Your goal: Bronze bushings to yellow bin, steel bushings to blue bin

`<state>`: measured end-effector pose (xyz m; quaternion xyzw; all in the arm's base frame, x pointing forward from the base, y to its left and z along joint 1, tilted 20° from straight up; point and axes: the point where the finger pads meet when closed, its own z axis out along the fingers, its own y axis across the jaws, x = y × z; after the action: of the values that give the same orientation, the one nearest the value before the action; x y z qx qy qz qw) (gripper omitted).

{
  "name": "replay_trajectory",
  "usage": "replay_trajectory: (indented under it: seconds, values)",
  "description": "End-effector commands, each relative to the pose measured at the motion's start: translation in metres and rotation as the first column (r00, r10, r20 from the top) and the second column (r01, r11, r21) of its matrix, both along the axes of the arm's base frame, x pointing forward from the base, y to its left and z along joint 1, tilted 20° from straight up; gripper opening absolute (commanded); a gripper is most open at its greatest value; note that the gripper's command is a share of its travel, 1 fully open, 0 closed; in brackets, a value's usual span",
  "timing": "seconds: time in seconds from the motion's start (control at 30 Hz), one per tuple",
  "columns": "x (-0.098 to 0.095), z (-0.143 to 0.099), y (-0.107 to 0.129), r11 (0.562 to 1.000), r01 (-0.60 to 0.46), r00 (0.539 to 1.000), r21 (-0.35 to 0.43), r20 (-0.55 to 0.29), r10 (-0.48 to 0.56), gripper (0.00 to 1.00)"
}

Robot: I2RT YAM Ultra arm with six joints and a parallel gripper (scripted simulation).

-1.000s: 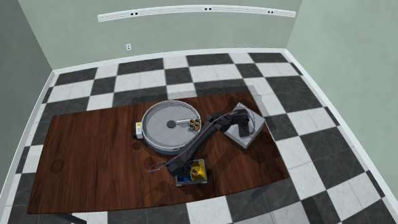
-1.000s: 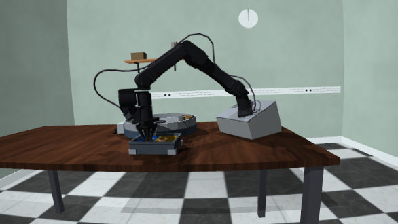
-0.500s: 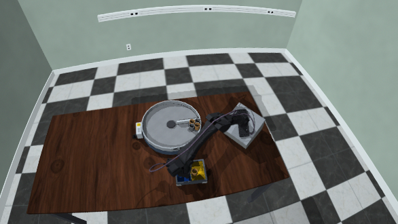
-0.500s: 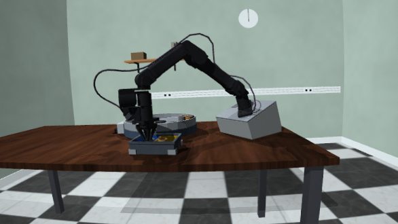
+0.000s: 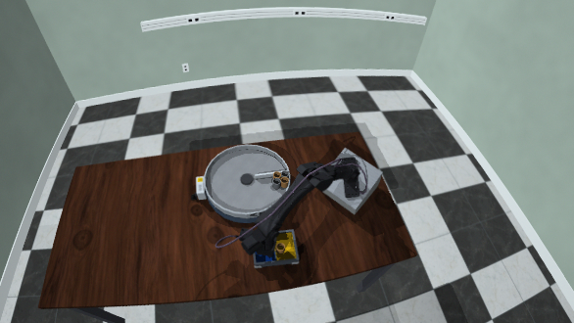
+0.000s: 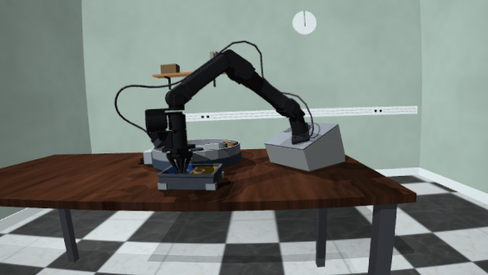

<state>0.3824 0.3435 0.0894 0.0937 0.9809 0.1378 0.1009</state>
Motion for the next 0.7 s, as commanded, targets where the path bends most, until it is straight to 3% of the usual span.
replay_trajectory:
  seconds: [0.0,0.67]
  values:
    - [0.002,0.013,0.002,1.000,0.005,0.999,0.017,0.032,-0.005,0.15]
    - [-0.009,0.080,-0.019,1.000,0.006,0.999,0.024,0.039,-0.007,0.15]
